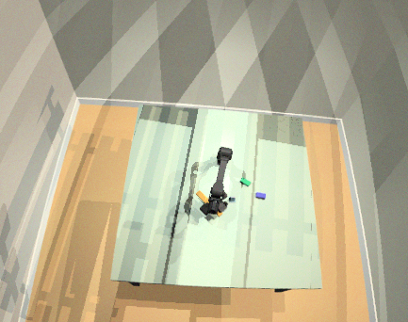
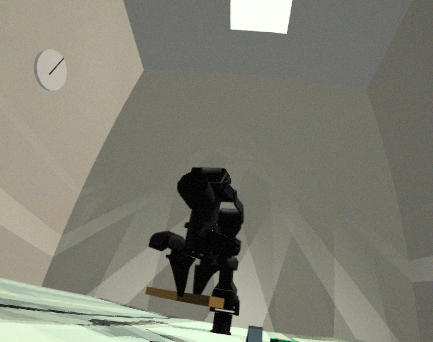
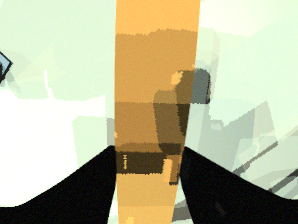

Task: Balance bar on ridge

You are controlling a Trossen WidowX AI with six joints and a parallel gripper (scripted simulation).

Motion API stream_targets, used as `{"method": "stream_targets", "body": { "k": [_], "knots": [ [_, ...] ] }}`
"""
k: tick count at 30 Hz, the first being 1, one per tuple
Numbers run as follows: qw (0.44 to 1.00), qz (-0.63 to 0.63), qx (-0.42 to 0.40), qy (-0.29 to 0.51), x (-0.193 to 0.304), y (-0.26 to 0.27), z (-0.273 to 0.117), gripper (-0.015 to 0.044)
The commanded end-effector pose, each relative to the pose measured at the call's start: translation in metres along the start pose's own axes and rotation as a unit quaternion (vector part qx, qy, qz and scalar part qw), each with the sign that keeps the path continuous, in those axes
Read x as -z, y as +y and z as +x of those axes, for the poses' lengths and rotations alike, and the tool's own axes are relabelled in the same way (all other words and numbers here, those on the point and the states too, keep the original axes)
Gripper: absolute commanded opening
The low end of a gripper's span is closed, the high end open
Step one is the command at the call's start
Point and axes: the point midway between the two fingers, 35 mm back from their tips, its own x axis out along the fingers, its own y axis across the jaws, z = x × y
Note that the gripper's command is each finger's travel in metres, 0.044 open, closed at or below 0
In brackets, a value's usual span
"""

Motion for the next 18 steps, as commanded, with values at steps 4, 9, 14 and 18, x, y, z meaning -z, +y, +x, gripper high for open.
{"method": "stream_targets", "body": {
  "k": [4, 9, 14, 18],
  "knots": [
    [1.000, 0.002, 0.001, -0.003, 0.000, 0.001, -0.019, 0.0000],
    [1.000, 0.020, 0.000, -0.004, -0.006, 0.009, -0.022, 0.0000],
    [0.998, 0.058, -0.001, -0.004, -0.017, 0.025, -0.023, 0.0000],
    [0.996, 0.089, -0.001, -0.004, -0.026, 0.039, -0.023, 0.0000]
  ]
}}
